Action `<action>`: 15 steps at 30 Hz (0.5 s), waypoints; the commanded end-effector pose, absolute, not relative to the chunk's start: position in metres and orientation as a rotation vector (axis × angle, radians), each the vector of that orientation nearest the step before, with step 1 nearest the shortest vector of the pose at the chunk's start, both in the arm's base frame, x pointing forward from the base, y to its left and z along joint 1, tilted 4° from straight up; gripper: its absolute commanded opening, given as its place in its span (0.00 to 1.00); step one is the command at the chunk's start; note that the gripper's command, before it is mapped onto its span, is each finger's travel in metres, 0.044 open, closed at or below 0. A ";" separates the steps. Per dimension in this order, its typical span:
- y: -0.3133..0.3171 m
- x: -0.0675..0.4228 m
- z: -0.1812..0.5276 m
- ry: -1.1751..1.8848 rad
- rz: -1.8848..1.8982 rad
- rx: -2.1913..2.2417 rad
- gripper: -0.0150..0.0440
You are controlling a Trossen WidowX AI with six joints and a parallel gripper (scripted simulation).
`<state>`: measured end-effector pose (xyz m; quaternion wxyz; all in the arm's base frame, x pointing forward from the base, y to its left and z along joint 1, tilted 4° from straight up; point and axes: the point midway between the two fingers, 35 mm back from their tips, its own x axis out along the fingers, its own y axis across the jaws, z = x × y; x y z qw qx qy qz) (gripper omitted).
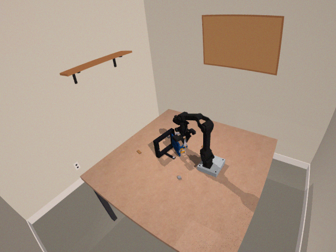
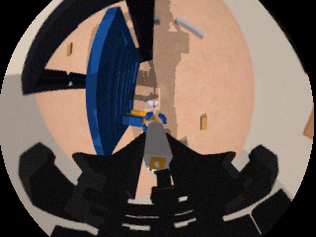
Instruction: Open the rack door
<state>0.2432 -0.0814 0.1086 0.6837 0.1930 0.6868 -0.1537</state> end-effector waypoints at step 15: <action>-0.114 0.239 0.107 1.555 -0.132 0.219 0.28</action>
